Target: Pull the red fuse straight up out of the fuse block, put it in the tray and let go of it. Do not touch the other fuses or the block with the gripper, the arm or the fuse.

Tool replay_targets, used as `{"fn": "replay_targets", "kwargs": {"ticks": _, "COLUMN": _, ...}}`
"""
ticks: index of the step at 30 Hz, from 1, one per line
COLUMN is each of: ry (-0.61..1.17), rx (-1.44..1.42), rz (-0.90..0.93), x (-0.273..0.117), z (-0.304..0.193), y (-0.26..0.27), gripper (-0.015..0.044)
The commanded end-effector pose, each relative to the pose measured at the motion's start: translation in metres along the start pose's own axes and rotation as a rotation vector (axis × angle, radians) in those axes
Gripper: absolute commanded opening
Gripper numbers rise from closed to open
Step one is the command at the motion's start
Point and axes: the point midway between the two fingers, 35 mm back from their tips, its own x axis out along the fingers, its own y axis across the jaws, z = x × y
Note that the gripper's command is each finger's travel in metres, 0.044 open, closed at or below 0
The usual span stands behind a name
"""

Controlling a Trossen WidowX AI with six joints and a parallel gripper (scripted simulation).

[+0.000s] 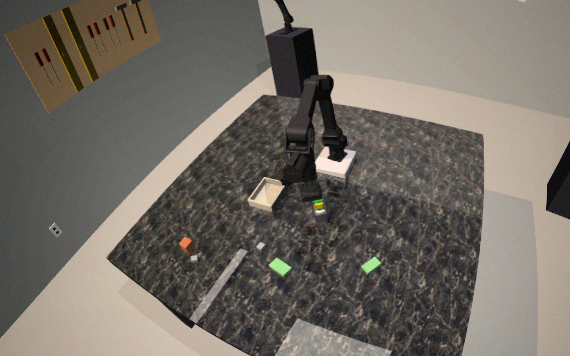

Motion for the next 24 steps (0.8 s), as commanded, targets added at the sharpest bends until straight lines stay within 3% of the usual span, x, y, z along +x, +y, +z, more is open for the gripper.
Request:
{"fn": "replay_targets", "kwargs": {"ticks": 1, "ry": 0.001, "rx": 0.000, "rz": 0.007, "x": -0.002, "z": 0.021, "y": -0.007, "gripper": 0.0000}}
{"fn": "replay_targets", "kwargs": {"ticks": 24, "ry": -0.010, "rx": 0.000, "rz": 0.001, "x": -0.003, "z": 0.119, "y": -0.082, "gripper": 0.0000}}
